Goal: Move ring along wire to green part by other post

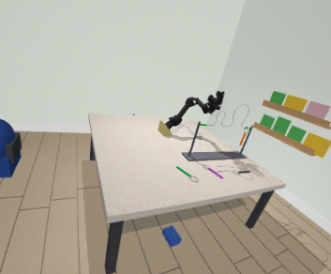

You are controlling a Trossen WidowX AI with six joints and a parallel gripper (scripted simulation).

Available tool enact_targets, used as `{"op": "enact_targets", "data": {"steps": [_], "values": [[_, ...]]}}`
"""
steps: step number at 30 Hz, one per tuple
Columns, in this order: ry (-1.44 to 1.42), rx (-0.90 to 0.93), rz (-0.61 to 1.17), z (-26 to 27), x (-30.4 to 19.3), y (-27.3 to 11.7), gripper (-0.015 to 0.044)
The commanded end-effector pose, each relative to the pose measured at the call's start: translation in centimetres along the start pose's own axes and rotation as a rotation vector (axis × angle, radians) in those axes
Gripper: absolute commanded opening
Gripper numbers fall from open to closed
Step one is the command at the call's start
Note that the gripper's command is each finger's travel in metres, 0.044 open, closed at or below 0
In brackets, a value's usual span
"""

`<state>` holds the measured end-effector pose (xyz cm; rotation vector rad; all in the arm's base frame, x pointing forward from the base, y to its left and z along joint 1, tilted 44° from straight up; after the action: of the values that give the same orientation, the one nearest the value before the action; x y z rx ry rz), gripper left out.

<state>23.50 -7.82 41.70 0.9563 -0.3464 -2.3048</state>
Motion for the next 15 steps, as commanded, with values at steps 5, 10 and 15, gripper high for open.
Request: {"op": "enact_targets", "data": {"steps": [5,10,15], "values": [[-0.183,-0.157,0.099,-1.8,-5.7,-1.7,0.016],[-0.297,-0.242,0.182,-2.8,-9.2,-3.6,0.016],[-0.398,-0.322,0.278,-3.8,-12.9,-6.3,0.016]]}}
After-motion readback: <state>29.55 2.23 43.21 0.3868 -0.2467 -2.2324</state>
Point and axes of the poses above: the point midway between the two fingers, 35 mm back from their tips, its own y axis out along the fingers, its own z axis across the jaws, x = y × z, the point moved 10 cm from there along -y, back along the fingers, and after that the axes turned 8 degrees about y, right-handed, at the moved point
